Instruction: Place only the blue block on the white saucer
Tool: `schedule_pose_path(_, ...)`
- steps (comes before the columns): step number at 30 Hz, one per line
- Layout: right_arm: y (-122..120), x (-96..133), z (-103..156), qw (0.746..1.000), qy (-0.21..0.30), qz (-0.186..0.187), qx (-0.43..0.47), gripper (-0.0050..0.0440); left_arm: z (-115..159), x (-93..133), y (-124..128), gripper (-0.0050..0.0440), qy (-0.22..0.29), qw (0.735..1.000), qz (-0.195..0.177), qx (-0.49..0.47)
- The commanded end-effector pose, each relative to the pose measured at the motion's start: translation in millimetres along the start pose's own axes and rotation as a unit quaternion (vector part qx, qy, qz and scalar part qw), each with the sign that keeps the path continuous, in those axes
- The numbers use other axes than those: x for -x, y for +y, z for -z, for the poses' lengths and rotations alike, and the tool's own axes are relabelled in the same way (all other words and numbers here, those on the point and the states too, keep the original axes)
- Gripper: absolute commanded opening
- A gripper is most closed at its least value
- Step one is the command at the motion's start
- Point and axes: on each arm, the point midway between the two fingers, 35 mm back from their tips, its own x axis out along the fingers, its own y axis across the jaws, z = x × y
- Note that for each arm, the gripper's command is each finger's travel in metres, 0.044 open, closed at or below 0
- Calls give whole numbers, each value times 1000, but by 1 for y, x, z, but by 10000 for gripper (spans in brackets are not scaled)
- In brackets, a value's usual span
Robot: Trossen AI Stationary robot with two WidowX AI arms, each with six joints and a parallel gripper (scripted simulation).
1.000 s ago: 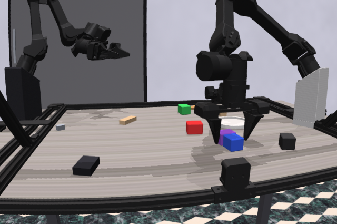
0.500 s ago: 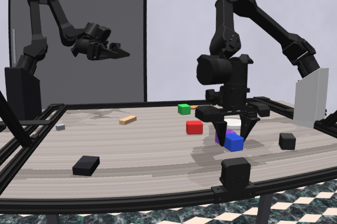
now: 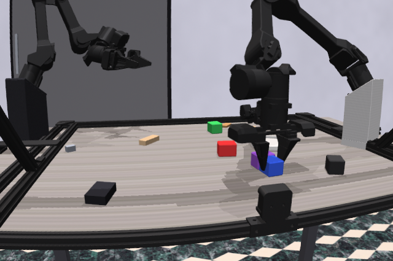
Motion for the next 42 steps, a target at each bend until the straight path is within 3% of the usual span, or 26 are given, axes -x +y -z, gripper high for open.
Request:
schedule_pose_path(1, -1, -2, 1, 1000, 2, 2, 3, 149, 0, 0, 0, 400, 0, 1000, 1, -2)
schedule_pose_path(4, -1, -2, 1, 1000, 2, 2, 3, 143, 0, 0, 0, 400, 0, 1000, 1, -2)
schedule_pose_path(6, -1, 3, 1, 1000, 2, 2, 3, 95, 0, 0, 0, 400, 0, 1000, 1, -2)
schedule_pose_path(10, 0, 35, 2, 1000, 2, 2, 3, 0, 0, 0, 0, 400, 0, 1000, 1, -2)
schedule_pose_path(13, -1, 53, 1, 1000, 2, 2, 3, 0, 0, 0, 0, 400, 0, 1000, 1, -2)
schedule_pose_path(21, -2, 55, -3, 1000, 2, 3, 3, 0, 0, 0, 0, 400, 0, 1000, 1, -2)
schedule_pose_path(36, -25, 56, -86, 1000, 10, 6, 2, 0, 0, 0, 0, 400, 0, 1000, 1, -2)
schedule_pose_path(42, -35, 56, -106, 1000, 10, 6, 1, 0, 0, 0, 0, 400, 0, 1000, 1, -2)
